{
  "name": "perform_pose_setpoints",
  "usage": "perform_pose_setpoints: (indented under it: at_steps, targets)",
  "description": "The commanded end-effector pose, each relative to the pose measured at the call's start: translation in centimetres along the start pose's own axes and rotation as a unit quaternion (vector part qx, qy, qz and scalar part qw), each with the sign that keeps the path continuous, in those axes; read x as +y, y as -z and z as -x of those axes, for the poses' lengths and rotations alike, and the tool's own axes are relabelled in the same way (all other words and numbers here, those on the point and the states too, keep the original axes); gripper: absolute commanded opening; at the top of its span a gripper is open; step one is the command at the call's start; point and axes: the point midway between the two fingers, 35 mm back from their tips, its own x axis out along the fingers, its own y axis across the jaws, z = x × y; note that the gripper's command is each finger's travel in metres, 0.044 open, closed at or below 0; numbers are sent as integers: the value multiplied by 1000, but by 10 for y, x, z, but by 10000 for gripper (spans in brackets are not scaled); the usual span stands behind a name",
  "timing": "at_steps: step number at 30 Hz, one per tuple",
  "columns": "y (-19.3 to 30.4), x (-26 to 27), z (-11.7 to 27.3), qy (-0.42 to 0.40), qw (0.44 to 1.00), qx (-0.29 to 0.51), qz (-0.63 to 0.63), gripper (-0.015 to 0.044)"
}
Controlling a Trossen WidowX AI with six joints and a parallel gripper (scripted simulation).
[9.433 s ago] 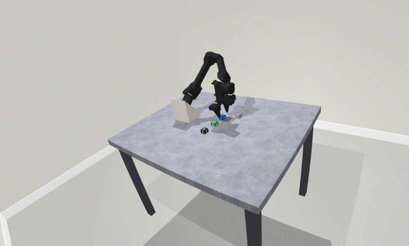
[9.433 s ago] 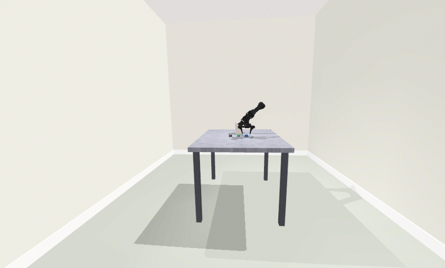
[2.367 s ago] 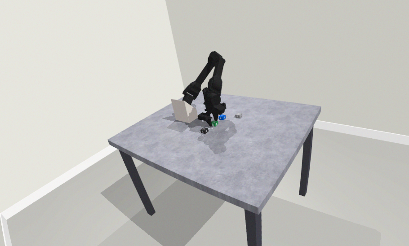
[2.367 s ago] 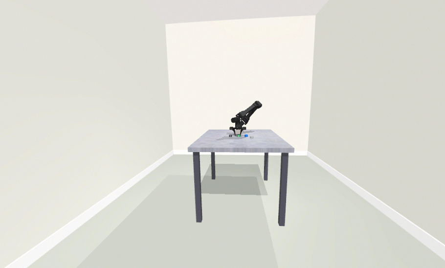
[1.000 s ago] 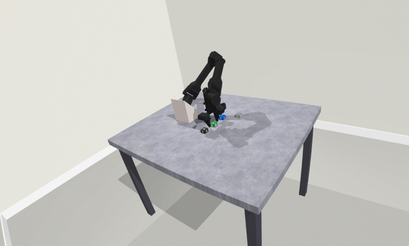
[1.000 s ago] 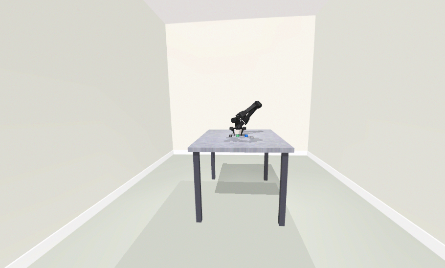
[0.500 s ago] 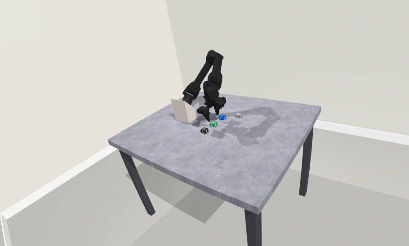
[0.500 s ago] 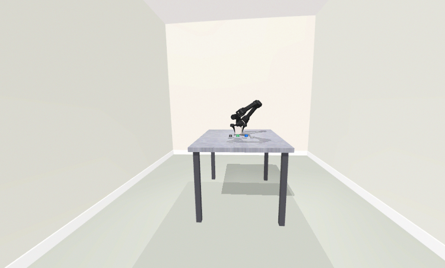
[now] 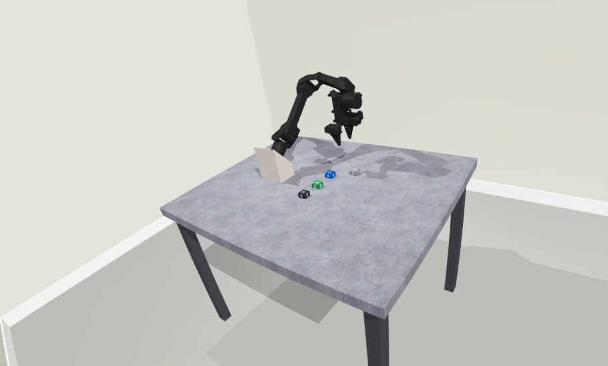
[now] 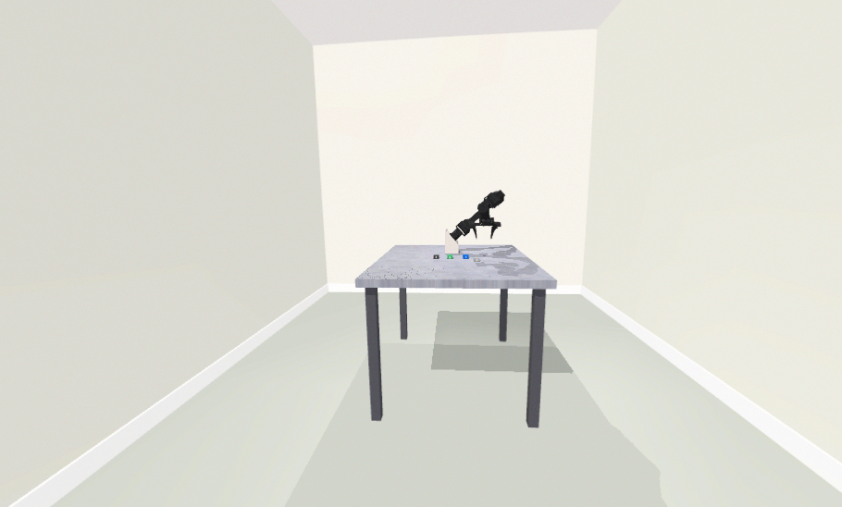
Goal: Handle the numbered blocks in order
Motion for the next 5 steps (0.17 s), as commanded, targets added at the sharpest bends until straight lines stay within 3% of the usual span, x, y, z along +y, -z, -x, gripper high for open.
perform_pose_setpoints:
  at_steps: [1, 5]
  targets:
    - [8, 22, 8, -3, 1000, 0, -5, 400]
    - [8, 22, 8, -3, 1000, 0, -5, 400]
